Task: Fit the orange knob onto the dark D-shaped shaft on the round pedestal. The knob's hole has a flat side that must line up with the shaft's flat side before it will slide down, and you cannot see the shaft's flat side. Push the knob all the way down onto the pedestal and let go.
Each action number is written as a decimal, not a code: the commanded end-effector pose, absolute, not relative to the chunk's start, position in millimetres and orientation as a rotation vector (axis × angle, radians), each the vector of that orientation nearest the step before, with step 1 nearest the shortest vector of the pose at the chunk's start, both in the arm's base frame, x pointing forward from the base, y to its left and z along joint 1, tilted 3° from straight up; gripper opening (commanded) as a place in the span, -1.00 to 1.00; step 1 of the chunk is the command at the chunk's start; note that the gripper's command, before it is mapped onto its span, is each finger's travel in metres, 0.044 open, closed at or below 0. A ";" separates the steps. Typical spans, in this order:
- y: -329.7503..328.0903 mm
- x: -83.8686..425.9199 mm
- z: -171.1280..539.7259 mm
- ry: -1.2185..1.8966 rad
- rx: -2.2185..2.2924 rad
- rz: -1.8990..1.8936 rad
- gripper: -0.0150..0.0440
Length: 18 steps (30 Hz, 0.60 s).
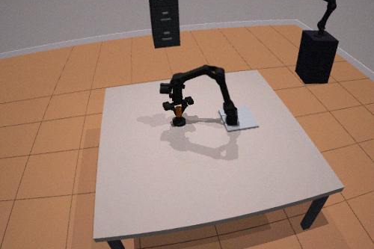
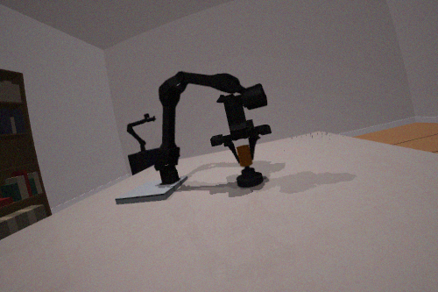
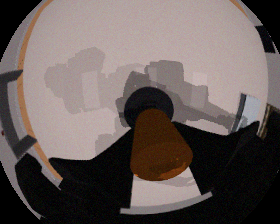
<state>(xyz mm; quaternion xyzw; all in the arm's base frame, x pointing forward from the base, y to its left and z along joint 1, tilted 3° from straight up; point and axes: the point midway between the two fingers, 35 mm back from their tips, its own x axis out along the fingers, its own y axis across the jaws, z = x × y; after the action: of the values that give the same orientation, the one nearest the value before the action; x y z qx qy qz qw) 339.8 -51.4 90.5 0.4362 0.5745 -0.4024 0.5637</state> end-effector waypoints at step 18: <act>-52.4 340.5 92.5 1.267 1.183 -1.110 -0.49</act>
<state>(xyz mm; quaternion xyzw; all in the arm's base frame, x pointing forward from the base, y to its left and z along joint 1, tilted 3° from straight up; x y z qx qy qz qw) 340.8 -51.8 94.6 0.4857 0.5352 -0.4526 0.5223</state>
